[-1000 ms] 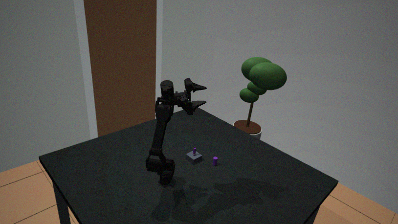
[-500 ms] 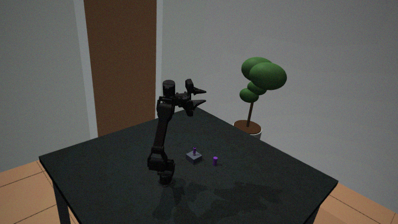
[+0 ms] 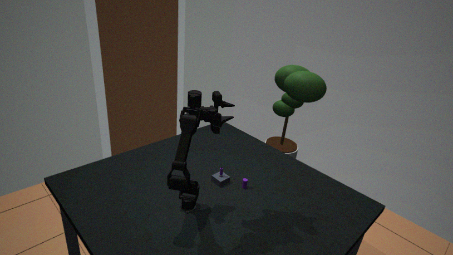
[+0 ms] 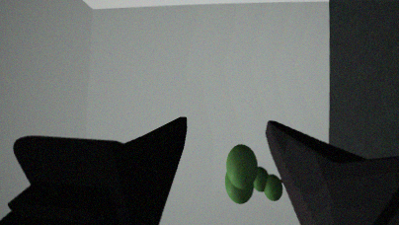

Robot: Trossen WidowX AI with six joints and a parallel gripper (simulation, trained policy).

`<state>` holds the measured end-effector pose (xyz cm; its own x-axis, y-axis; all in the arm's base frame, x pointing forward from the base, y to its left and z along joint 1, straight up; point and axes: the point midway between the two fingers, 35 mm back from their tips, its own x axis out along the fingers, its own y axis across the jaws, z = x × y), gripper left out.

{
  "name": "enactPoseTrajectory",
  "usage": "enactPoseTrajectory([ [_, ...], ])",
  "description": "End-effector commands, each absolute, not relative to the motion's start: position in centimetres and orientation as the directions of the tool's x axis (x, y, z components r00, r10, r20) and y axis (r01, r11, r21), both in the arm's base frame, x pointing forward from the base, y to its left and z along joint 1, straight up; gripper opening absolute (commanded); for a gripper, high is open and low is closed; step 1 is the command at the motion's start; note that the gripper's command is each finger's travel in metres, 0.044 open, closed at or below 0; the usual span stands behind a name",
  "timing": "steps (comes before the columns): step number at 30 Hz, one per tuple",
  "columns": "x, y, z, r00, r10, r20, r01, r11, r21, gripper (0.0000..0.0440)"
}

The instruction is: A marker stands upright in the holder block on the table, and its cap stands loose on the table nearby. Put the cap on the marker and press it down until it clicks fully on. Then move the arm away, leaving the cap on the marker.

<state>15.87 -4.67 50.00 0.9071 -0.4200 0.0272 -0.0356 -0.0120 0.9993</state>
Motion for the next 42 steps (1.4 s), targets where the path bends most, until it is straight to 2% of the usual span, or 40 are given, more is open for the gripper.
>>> enactPoseTrajectory([
  [1,16.5,-4.1,49.5,0.913,-0.407,0.008,-0.010,-0.002,1.000,0.0273],
  [22,19.6,-1.2,46.1,0.931,-0.340,-0.131,0.155,0.044,0.987,0.0305],
  [42,22.6,1.1,42.3,0.908,-0.301,-0.292,0.324,0.062,0.944,0.0318],
])
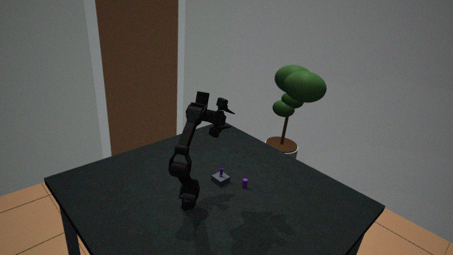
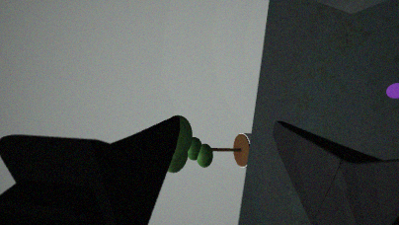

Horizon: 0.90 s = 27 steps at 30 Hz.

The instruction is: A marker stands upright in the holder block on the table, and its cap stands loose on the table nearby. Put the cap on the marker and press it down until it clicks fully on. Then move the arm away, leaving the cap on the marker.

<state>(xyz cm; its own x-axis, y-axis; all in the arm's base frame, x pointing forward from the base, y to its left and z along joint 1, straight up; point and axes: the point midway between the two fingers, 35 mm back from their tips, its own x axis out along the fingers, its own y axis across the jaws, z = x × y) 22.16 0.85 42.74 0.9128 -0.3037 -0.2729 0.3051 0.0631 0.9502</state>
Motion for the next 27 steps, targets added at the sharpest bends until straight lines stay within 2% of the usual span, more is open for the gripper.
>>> enactPoseTrajectory([
  [1,22.7,1.2,42.1,0.905,-0.299,-0.301,0.333,0.062,0.941,0.0318],
  [27,26.5,3.0,36.7,0.804,-0.274,-0.528,0.556,0.029,0.831,0.0322],
])
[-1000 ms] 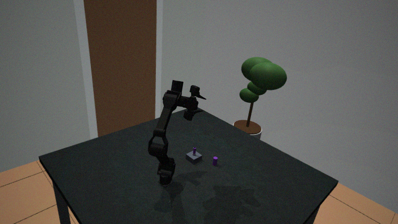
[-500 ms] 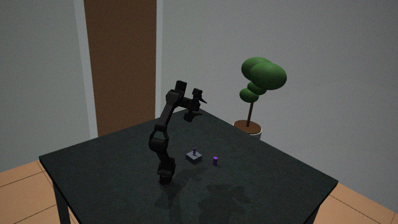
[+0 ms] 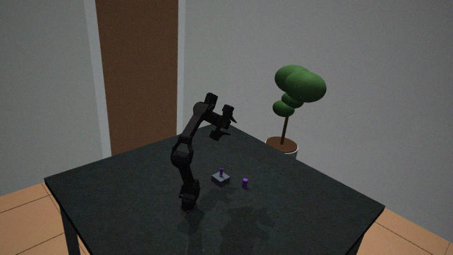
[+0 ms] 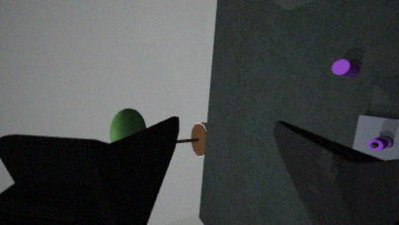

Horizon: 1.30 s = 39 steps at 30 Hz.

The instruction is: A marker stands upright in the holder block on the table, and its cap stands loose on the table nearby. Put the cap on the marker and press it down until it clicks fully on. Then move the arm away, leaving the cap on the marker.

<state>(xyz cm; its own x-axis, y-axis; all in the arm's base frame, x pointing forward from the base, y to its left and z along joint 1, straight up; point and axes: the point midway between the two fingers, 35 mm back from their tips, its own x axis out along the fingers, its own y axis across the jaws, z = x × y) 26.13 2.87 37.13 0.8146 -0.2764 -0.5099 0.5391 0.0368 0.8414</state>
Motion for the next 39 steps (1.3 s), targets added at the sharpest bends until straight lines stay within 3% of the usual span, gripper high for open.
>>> enactPoseTrajectory([
  [1,26.6,3.0,36.5,0.798,-0.274,-0.537,0.564,0.026,0.826,0.0322],
  [39,31.6,2.6,28.8,0.538,-0.224,-0.813,0.807,-0.143,0.573,0.0324],
])
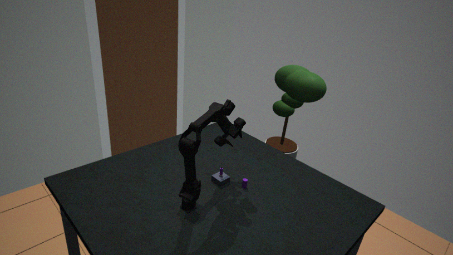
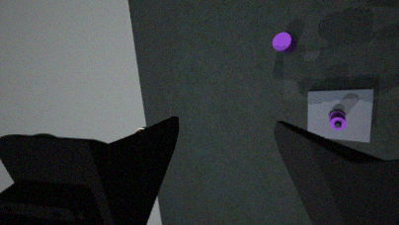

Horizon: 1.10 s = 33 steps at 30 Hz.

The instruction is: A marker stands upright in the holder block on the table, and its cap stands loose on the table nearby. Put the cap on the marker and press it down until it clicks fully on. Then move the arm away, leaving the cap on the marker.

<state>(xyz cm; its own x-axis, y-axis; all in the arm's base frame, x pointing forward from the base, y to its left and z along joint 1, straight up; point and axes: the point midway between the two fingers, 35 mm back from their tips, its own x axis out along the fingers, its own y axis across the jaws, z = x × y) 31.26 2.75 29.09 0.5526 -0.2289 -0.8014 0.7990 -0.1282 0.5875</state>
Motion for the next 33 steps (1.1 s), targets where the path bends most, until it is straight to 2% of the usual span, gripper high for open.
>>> enactPoseTrajectory([
  [1,31.7,2.6,28.6,0.530,-0.222,-0.818,0.811,-0.149,0.566,0.0324],
  [33,34.4,-1.3,22.5,0.278,-0.157,-0.948,0.893,-0.321,0.315,0.0321],
])
